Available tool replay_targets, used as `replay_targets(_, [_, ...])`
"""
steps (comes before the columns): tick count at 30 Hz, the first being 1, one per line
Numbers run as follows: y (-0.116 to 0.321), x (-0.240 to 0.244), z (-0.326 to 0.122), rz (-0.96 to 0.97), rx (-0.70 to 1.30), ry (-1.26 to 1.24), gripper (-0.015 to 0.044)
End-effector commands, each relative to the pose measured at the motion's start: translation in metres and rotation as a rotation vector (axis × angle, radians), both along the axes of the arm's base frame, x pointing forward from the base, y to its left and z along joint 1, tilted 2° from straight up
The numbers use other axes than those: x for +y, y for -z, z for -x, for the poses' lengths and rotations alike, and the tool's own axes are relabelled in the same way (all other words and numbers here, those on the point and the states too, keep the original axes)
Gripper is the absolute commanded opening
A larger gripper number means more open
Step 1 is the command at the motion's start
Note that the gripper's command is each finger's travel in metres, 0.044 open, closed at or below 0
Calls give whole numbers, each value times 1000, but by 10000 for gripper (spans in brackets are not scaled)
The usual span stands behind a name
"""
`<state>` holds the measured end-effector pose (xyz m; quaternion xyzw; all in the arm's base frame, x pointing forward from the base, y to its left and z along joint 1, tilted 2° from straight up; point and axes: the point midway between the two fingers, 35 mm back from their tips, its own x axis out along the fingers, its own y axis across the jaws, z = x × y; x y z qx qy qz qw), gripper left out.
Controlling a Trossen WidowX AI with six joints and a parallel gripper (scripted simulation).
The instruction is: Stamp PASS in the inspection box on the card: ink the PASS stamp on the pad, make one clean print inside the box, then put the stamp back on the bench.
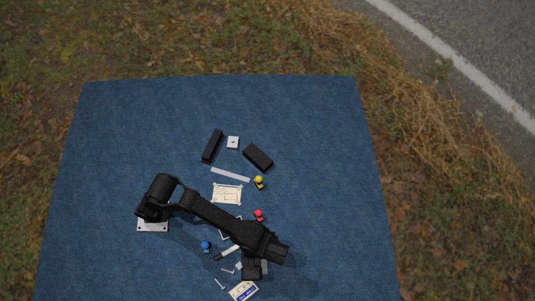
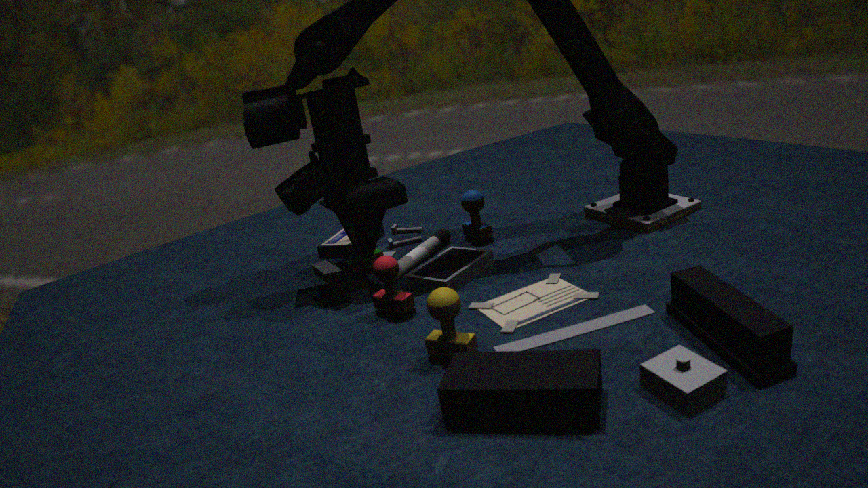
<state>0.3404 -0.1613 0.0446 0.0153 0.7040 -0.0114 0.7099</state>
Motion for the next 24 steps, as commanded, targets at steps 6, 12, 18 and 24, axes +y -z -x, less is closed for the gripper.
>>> replay_targets(6, [-3,0,0,1,-1,0,0])
replay_targets(12, [-6,0,-1,2,-1,0,0])
replay_targets(18, [-9,0,-1,2,-1,0,0])
replay_targets(24, [-12,0,-1,3,-1,0,0])
